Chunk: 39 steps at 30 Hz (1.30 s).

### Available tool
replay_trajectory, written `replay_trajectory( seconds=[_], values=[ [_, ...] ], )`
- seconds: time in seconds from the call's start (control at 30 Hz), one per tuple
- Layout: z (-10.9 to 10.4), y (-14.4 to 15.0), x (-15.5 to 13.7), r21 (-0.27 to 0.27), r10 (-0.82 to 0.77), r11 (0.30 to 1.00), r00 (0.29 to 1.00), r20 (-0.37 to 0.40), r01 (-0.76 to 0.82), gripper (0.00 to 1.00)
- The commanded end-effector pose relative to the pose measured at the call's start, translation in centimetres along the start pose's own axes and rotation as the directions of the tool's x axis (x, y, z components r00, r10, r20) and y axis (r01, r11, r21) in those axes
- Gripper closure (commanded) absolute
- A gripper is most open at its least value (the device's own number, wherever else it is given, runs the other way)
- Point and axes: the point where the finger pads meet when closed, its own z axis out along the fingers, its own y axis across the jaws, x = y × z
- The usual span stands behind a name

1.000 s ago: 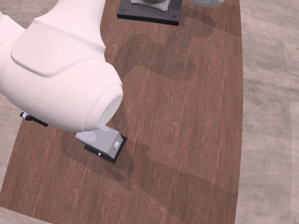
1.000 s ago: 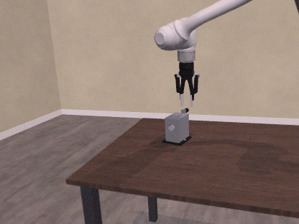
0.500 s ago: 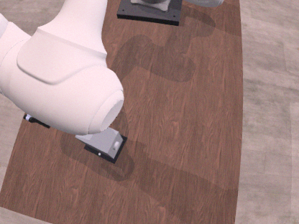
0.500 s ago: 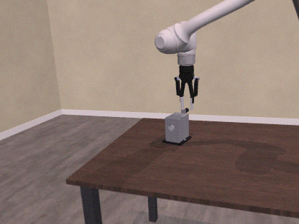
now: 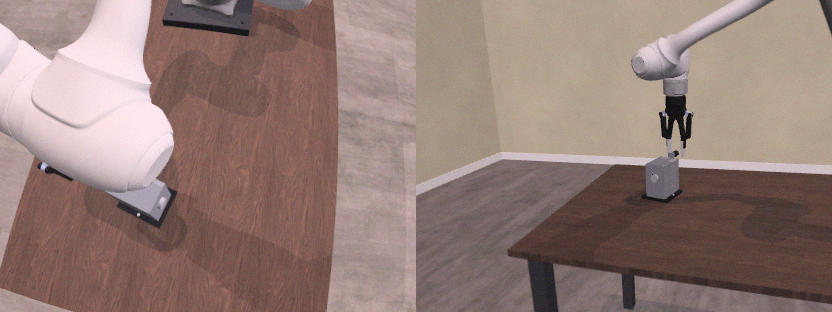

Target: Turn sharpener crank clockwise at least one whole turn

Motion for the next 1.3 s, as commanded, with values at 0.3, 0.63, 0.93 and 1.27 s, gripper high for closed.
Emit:
replay_trajectory(
  seconds=[0.3, 0.63, 0.93, 1.27],
  values=[
    [1.05, 0.07, -0.26, -0.002, 0.012, 1.0, 1.0, 0.007, -0.012, 0.68],
    [1.14, 0.07, -0.26, -0.002, 0.012, 1.0, 1.0, 0.007, -0.012, 0.68],
    [1.14, 0.07, -0.26, -0.002, 0.012, 1.0, 1.0, 0.007, -0.012, 0.68],
    [1.14, 0.07, -0.26, -0.002, 0.012, 1.0, 1.0, 0.007, -0.012, 0.68]
  ],
)
